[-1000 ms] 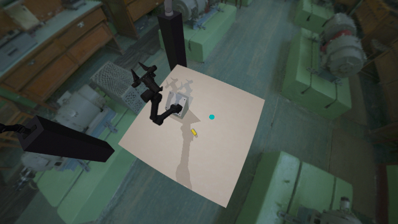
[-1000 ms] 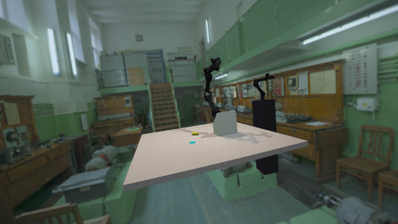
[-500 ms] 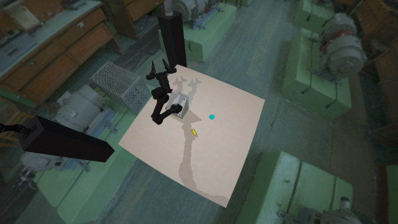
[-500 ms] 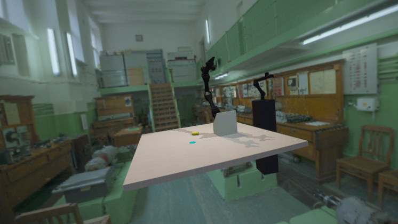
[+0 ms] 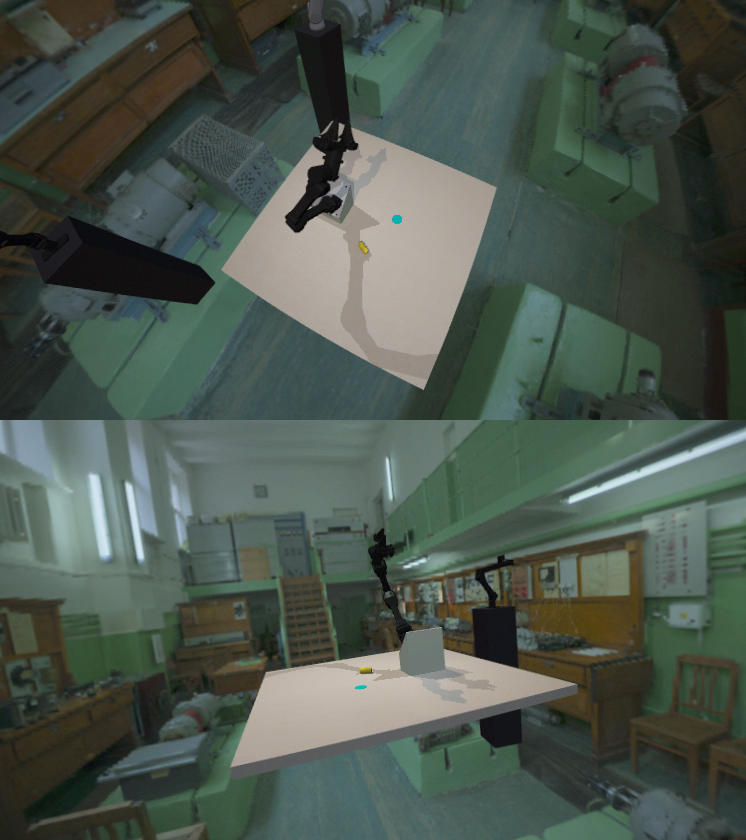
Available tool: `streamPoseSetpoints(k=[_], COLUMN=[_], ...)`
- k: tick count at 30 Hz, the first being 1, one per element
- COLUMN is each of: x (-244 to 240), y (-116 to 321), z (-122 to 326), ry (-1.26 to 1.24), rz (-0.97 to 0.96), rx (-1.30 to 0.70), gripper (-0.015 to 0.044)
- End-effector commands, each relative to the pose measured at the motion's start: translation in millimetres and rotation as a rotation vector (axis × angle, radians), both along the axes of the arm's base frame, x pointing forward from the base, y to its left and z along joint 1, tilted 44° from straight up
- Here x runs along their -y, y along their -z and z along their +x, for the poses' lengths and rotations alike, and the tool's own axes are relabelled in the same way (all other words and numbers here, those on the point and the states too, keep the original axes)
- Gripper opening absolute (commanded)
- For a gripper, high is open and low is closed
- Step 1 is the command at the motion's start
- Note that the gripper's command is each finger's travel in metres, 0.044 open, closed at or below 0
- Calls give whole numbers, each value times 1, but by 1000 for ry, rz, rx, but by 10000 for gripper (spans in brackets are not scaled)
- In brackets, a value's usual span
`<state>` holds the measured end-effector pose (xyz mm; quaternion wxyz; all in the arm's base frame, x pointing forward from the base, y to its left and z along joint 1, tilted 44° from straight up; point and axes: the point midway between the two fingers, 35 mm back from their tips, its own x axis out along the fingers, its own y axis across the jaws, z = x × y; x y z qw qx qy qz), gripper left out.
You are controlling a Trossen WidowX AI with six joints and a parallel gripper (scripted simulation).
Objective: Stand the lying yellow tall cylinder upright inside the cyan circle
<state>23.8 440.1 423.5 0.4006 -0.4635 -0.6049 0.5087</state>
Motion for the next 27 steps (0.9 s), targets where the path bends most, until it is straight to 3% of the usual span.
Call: streamPoseSetpoints(k=[1,14,27], x=[-3,14,66], y=[22,89,155], z=[27,125,210], ry=[92,473,899], rz=[-85,-304,-408], rx=[-96,-470,-840], gripper=[309,309,309])
